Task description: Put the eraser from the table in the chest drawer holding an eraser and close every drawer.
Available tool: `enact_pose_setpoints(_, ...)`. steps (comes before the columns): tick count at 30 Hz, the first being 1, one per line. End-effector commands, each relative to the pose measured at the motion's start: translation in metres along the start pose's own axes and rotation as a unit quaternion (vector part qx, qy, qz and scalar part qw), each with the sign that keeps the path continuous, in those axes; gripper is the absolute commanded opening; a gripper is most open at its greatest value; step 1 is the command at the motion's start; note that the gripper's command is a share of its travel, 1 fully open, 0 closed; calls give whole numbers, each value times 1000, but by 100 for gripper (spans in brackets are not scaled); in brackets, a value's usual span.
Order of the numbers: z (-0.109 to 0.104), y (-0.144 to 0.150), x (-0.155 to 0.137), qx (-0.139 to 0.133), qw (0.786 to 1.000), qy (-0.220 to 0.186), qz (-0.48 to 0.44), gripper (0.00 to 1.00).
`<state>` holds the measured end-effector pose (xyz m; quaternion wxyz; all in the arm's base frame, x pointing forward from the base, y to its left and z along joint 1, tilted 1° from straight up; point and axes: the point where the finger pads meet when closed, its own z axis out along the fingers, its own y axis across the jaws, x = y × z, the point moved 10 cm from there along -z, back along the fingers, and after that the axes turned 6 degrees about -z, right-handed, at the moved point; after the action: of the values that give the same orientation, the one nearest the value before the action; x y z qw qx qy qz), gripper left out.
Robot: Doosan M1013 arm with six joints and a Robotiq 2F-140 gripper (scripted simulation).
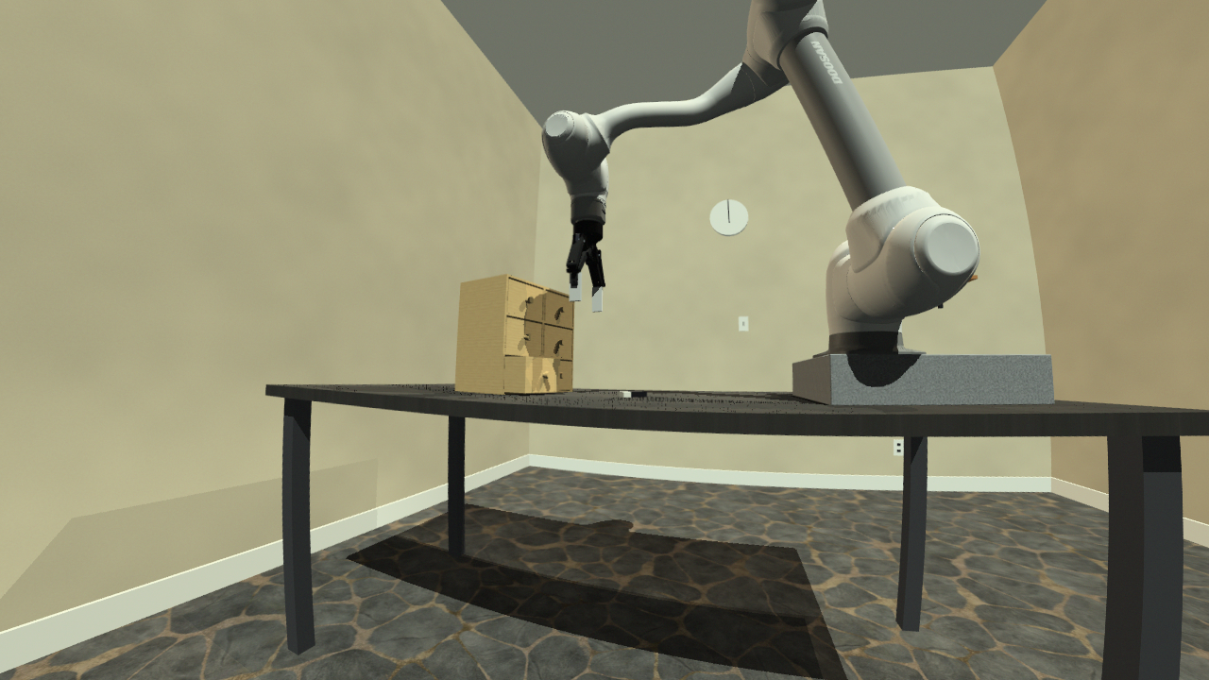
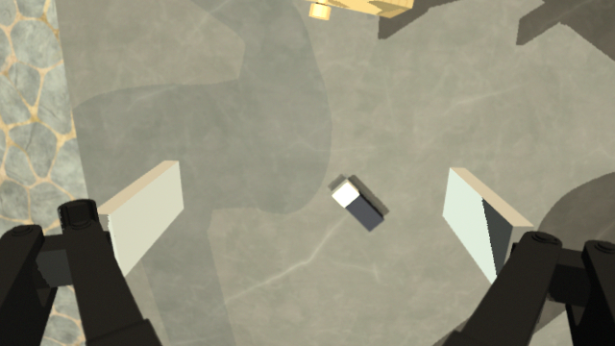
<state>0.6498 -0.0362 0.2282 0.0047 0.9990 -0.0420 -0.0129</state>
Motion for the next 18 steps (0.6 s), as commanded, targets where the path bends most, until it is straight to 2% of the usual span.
enact_pose_setpoints(1, 42, 17, -30, 4, 992, 5, -125, 100)
enact_pose_setpoints(2, 42, 17, -30, 4, 992, 5, -125, 100)
enact_pose_setpoints(3, 57, 22, -43, 3, 985, 5, -173, 100)
enact_pose_setpoints(6, 57, 22, -43, 3, 985, 5, -173, 100)
enact_pose_setpoints(8, 85, 31, -69, 3, 965, 5, -262, 100)
enact_pose_setpoints(9, 85, 31, -69, 3, 965, 5, -262, 100)
enact_pose_setpoints(11, 106, 36, -90, 2, 944, 6, -330, 100)
enact_pose_setpoints(12, 106, 36, -90, 2, 944, 6, -330, 100)
enact_pose_setpoints(15, 120, 40, -107, 2, 925, 6, -380, 100)
enact_pose_setpoints(17, 122, 41, -108, 2, 923, 6, -384, 100)
enact_pose_setpoints(18, 122, 41, -108, 2, 923, 6, -384, 23)
